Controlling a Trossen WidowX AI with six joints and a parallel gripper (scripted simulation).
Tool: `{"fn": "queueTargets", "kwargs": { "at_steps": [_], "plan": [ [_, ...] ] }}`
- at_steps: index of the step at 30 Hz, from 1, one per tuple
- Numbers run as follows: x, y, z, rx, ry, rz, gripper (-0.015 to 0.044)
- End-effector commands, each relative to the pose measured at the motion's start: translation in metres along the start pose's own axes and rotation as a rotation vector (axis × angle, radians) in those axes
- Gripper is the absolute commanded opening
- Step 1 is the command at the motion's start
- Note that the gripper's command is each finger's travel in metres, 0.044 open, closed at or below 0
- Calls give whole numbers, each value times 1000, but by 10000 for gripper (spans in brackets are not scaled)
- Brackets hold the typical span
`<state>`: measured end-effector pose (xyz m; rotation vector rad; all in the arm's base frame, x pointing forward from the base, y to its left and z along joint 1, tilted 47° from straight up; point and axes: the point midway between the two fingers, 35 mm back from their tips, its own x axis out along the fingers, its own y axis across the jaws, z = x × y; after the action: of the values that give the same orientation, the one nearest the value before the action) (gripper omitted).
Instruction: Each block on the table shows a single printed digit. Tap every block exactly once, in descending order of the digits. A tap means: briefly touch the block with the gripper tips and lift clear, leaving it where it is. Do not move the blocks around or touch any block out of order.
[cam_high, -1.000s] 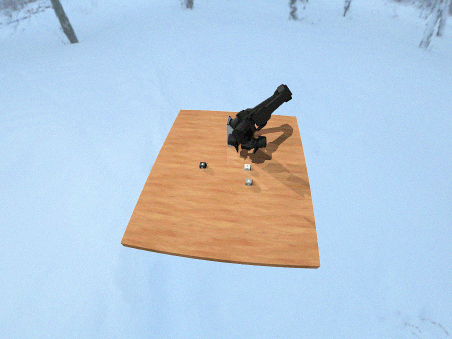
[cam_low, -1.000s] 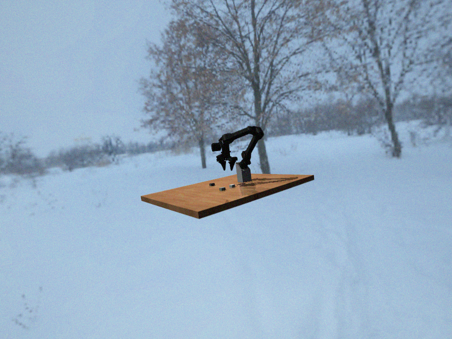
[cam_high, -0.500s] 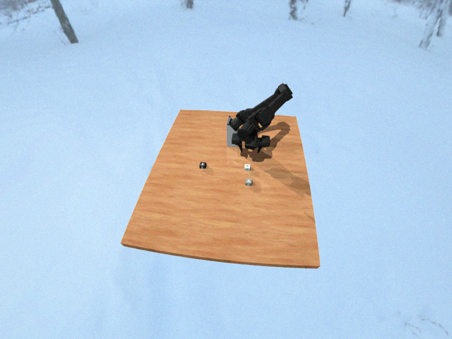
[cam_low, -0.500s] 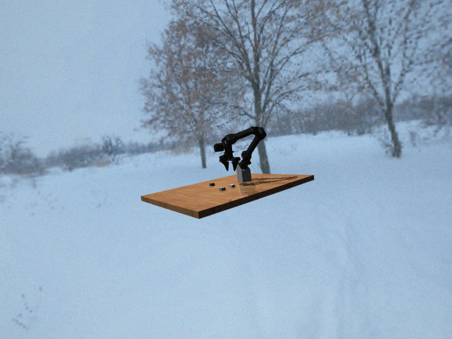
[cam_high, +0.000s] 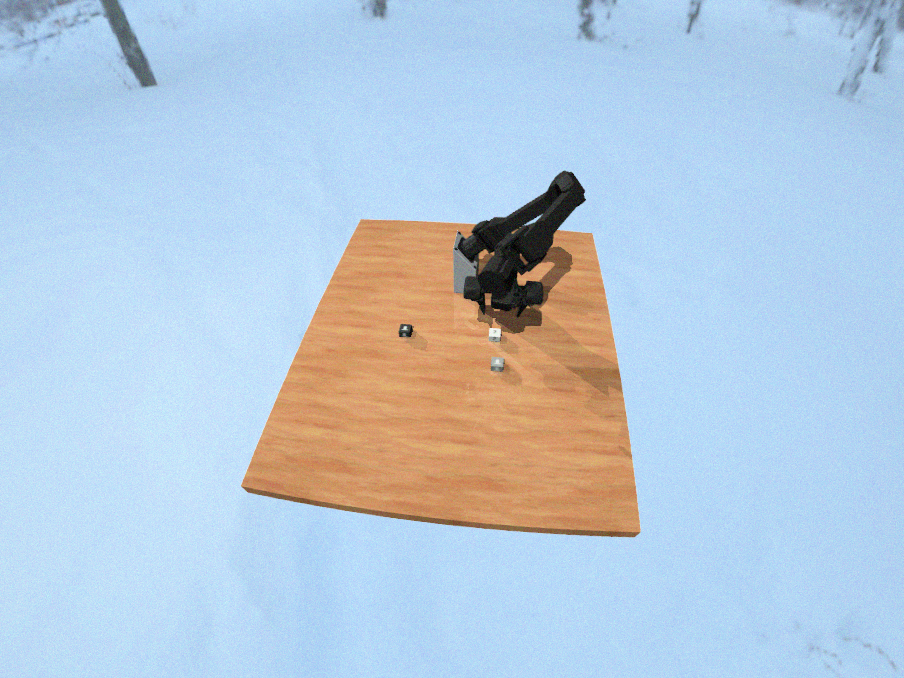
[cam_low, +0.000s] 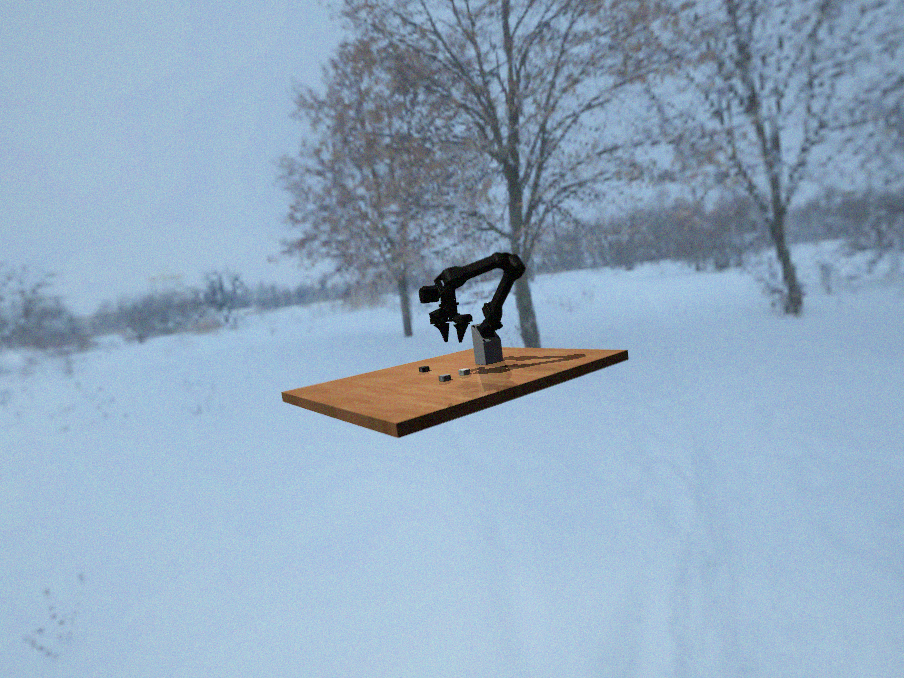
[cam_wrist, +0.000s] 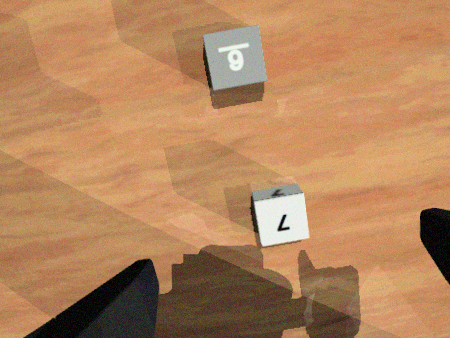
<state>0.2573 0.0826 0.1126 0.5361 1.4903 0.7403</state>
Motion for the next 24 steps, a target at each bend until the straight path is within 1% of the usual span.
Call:
{"fn": "queueTargets", "kwargs": {
  "at_steps": [1,4,24],
  "plan": [
    [3,1,43,2,2,7,400],
    [5,1,59,0,1,8,400],
    [5,1,59,0,1,8,400]
  ]
}}
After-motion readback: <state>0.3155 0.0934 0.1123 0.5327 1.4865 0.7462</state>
